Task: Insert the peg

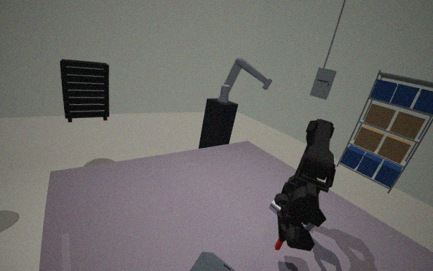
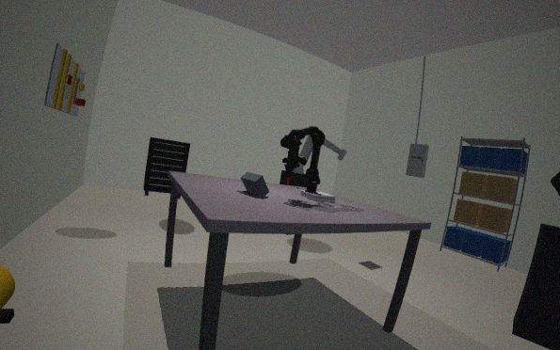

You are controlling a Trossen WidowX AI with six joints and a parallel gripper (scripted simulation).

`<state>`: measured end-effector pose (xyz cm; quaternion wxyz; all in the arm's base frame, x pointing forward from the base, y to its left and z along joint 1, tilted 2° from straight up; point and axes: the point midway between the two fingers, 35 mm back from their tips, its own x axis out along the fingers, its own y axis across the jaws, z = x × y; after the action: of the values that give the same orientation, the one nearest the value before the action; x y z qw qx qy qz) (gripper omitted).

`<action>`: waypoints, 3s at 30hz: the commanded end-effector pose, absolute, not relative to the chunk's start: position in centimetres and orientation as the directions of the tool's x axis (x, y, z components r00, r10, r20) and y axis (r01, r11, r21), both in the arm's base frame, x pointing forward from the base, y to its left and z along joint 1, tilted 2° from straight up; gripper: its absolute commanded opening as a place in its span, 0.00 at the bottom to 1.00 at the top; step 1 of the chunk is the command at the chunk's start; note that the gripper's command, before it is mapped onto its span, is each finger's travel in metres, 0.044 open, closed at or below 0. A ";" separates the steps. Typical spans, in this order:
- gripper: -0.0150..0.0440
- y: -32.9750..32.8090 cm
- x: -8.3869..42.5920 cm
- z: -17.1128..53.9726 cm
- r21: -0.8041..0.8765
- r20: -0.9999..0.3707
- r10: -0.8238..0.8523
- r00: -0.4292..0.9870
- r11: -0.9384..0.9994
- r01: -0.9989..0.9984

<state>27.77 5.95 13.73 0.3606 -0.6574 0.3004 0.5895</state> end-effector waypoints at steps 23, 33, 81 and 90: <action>0.25 4.4 28.9 13.3 -0.291 -0.956 0.088 0.281 -0.437 -0.851; 0.25 3.7 29.4 13.4 -0.360 -0.932 0.102 0.348 -0.388 -0.849; 0.25 0.0 30.9 14.6 -0.655 -0.755 0.108 0.647 -0.168 -0.736; 0.25 -0.7 31.0 15.0 -0.703 -0.711 0.099 0.696 -0.133 -0.699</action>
<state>31.13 -0.60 15.24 0.6146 -0.6838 0.2215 0.3251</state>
